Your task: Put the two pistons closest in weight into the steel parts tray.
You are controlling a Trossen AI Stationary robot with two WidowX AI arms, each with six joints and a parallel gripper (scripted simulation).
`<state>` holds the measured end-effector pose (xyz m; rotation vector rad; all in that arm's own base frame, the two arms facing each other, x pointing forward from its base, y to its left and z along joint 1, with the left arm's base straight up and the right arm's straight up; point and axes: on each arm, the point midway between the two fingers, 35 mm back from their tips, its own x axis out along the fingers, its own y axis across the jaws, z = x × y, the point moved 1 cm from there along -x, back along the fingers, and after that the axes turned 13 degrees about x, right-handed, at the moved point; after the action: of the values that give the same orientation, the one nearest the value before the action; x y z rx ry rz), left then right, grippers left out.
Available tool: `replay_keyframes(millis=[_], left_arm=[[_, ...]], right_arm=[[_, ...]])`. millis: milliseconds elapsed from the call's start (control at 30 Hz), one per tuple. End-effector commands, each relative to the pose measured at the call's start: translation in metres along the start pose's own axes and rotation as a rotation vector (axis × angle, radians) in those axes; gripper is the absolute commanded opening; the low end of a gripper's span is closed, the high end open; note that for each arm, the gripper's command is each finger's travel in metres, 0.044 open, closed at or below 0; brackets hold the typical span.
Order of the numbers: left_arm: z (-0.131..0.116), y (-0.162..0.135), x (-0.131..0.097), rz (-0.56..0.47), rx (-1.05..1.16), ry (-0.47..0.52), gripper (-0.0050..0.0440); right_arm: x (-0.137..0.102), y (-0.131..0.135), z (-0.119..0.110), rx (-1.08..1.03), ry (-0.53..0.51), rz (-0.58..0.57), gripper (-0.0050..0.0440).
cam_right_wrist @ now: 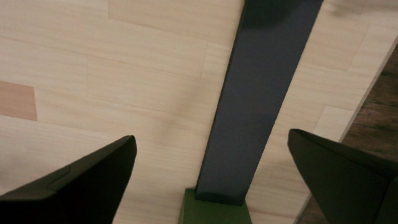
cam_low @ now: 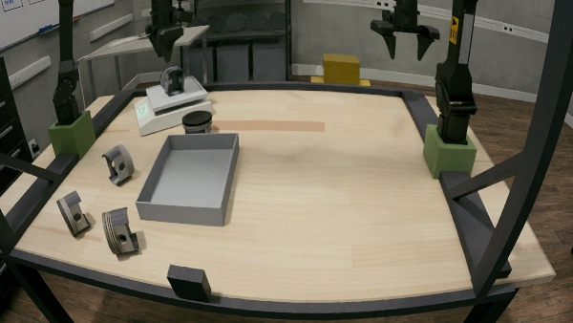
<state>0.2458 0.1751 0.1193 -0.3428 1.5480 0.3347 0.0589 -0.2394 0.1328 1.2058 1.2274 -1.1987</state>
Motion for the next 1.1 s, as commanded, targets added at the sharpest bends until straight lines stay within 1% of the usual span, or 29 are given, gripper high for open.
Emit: replay_keyframes(millis=[0,67,133,567,633,700,800,1067], left_arm=[[-0.014,0.009,-0.008,0.010,-0.001,-0.033,0.0378],[-0.023,0.007,-0.002,0.014,0.015,-0.083,0.0378],[-0.023,0.007,-0.002,0.014,0.015,-0.083,0.0378],[-0.083,-0.002,0.030,0.068,0.118,-0.388,0.0378],[-0.092,-0.004,0.035,0.068,0.118,-0.387,0.0378],[-0.092,-0.004,0.035,0.068,0.118,-0.387,0.0378],[-0.105,-0.006,0.042,0.067,0.118,-0.385,0.0378],[-0.108,-0.005,0.044,0.072,0.122,-0.388,0.0378]], right_arm=[[-0.009,0.002,0.005,-0.006,-0.032,0.010,0.0400],[-0.009,0.002,0.005,-0.006,-0.032,0.010,0.0400],[-0.009,0.002,0.005,-0.006,-0.032,0.010,0.0400],[-0.009,0.002,0.005,-0.006,-0.032,0.010,0.0400],[-0.009,0.002,0.005,-0.006,-0.032,0.010,0.0400],[-0.009,0.002,0.005,-0.006,-0.032,0.010,0.0400],[-0.009,0.002,0.005,-0.006,-0.032,0.010,0.0400],[-0.009,0.002,0.005,-0.006,-0.032,0.010,0.0400]])
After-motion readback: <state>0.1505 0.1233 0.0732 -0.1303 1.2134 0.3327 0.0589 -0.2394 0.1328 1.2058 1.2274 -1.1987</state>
